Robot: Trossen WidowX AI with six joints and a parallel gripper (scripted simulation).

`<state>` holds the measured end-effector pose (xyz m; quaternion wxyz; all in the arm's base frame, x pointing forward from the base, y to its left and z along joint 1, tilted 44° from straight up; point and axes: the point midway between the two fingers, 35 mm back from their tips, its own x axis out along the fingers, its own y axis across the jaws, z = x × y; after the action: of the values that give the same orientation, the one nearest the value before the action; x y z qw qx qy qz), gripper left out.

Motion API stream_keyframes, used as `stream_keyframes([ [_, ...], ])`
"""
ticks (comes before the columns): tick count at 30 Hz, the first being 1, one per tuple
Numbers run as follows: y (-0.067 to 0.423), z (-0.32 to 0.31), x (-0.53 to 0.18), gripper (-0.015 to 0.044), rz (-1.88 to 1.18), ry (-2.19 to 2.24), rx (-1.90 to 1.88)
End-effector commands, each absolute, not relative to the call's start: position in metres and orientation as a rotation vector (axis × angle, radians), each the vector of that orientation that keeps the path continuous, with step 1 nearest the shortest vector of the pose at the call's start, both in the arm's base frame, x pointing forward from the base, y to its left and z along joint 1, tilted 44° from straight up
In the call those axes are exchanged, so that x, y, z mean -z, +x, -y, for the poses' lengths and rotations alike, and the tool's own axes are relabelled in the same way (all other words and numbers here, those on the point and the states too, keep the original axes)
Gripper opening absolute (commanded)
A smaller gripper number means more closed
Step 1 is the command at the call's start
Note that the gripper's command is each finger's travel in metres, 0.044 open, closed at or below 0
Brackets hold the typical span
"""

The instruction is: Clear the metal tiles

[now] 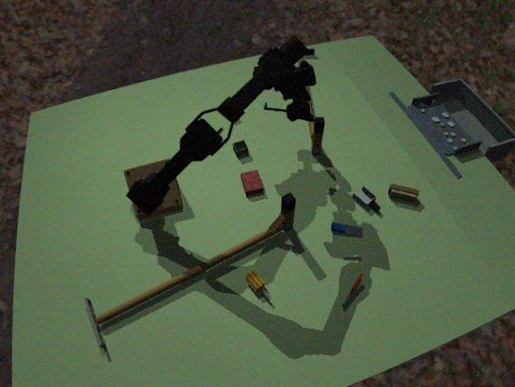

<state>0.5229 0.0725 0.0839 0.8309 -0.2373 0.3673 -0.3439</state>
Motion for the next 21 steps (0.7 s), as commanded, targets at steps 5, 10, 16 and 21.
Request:
stream_keyframes([
  [5, 0.524, -0.063, -0.072, 0.0440, -0.777, -0.504, 0.723],
  [10, 0.523, -0.054, -0.062, 0.0440, -0.777, -0.505, 0.724],
  [16, 0.522, -0.047, -0.055, 0.0440, -0.776, -0.506, 0.724],
  [21, 0.525, -0.044, -0.053, 0.0440, -0.777, -0.505, 0.724],
])
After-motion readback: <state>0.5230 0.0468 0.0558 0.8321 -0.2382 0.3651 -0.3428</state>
